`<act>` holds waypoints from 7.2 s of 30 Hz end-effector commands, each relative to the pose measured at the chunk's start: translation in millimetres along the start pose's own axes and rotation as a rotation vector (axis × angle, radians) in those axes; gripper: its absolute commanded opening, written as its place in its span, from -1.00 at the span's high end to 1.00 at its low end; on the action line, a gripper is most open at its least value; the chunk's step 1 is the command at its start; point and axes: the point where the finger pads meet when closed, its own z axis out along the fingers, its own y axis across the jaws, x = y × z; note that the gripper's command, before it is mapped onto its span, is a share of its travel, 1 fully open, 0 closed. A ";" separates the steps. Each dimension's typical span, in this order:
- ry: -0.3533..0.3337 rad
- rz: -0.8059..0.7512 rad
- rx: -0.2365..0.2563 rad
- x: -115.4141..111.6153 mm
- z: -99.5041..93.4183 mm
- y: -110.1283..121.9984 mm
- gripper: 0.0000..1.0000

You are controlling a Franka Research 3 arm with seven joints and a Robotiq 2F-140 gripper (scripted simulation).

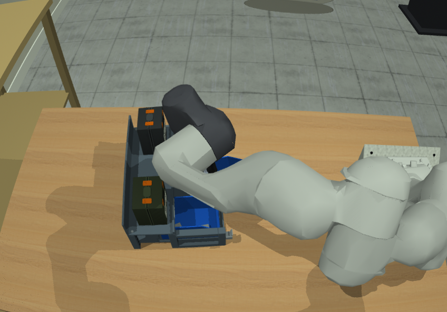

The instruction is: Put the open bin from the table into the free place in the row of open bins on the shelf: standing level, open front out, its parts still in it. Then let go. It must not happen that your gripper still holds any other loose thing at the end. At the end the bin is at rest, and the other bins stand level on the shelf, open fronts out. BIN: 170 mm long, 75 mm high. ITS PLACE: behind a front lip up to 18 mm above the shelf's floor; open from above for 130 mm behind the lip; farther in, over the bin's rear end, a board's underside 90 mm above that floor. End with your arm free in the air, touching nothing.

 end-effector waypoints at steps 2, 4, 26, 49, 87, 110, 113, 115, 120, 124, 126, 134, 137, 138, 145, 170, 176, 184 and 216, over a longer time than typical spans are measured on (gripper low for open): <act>-0.005 0.005 0.004 -1.2 -0.3 -1.2 1.00; -0.005 0.005 0.004 -1.2 -0.3 -1.2 1.00; -0.005 0.005 0.004 -1.2 -0.3 -1.2 1.00; -0.007 0.005 0.005 -1.1 0.2 -1.8 1.00; -0.011 0.005 0.007 -1.0 0.9 -2.8 1.00; -0.012 0.005 0.007 -1.4 0.8 -2.8 1.00; -0.012 0.005 0.007 -1.6 0.8 -2.8 1.00; -0.013 0.005 0.007 -2.0 0.8 -2.8 1.00; -0.017 0.005 0.006 -3.7 0.6 -2.9 1.00; -0.022 0.005 0.006 -5.5 0.5 -2.9 1.00; -0.024 0.005 0.006 -6.6 0.4 -2.9 1.00; -0.033 0.005 0.006 -10.2 0.1 -3.0 1.00; -0.037 0.005 0.006 -12.0 -0.1 -3.1 1.00; -0.039 0.005 0.006 -12.6 -0.1 -3.1 1.00; -0.047 0.005 0.006 -15.8 -0.4 -3.1 1.00; -0.055 0.005 0.006 -19.3 -0.7 -3.2 1.00; -0.055 0.005 0.006 -19.3 -0.7 -3.2 1.00; -0.055 0.005 0.006 -19.3 -0.7 -3.2 1.00; -0.056 0.005 0.006 -20.3 -1.3 -3.4 1.00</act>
